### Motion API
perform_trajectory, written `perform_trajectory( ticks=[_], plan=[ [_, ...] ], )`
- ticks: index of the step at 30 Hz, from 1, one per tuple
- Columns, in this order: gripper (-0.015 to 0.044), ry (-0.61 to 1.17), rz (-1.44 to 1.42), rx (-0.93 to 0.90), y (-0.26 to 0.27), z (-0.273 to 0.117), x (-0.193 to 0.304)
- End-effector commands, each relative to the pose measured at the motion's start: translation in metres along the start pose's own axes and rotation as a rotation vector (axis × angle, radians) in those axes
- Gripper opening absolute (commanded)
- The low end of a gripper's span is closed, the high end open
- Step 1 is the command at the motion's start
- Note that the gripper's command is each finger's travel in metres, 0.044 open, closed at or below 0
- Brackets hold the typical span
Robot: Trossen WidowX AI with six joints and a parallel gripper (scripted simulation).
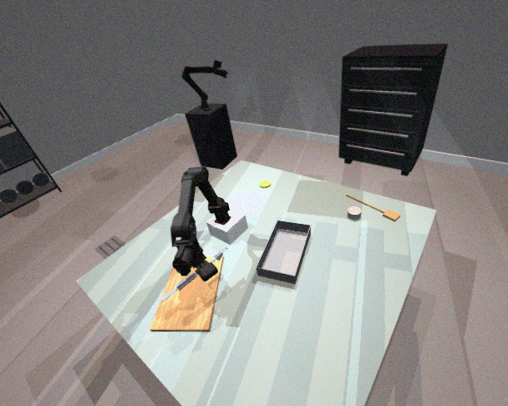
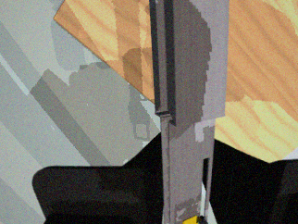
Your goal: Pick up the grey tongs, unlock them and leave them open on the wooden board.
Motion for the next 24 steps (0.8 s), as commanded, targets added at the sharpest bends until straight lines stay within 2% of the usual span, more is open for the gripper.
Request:
perform_trajectory(
  ticks=[1, 24],
  plan=[
    [-0.0150, -0.007, 0.193, -0.002, -0.003, -0.002, -0.008],
    [-0.0150, -0.010, 1.093, -0.004, -0.025, -0.002, -0.037]
  ],
)
Point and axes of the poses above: the point midway between the two fingers, 35 mm back from their tips, its own z axis out along the fingers, its own y axis across the jaws, x = y × z, the point moved 9 cm from there along -z, back along the fingers, and after that the axes turned 5 degrees about z, right-handed, at the moved point
